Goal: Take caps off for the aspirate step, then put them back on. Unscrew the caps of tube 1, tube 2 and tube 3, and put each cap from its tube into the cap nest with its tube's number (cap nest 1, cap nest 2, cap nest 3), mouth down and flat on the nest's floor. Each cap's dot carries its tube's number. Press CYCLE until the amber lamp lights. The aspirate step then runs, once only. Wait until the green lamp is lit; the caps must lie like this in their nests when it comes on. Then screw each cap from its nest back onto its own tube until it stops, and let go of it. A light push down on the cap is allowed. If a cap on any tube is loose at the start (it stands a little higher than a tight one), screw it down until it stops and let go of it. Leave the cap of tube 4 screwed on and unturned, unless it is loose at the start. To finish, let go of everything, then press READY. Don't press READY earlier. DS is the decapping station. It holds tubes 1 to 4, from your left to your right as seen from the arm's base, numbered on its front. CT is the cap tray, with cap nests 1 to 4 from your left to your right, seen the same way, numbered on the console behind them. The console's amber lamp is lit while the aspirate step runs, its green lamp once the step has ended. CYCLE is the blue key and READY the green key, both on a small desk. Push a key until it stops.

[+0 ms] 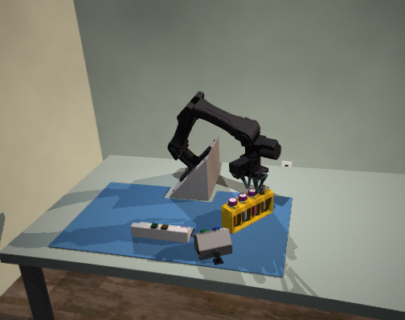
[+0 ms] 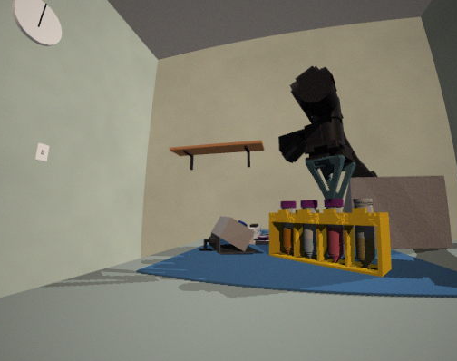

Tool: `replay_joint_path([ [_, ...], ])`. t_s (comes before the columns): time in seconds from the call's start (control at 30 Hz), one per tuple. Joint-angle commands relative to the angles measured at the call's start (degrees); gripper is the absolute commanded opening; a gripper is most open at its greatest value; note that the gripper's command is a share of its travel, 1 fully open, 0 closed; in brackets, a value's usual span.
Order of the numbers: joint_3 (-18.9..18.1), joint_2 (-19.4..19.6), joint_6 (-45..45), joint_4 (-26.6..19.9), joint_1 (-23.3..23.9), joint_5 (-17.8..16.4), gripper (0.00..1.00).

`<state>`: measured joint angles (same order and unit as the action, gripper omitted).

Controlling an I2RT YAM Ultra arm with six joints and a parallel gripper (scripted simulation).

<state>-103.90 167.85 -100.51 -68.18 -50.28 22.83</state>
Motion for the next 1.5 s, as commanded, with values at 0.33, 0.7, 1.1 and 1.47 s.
replay_joint_path([
  [0.33, 0.44, -0.60, 0.30, 0.71, 0.08, 0.81, 0.49],
  [0.7, 1.21, -0.51, 0.55, 1.67, 0.39, 1.01, 0.49],
  [1.1, 1.81, -0.41, 0.71, 2.43, 0.59, 1.14, 0.49],
  [1.47, 1.90, -0.42, 0.72, 2.52, 0.60, 1.15, 0.00],
])
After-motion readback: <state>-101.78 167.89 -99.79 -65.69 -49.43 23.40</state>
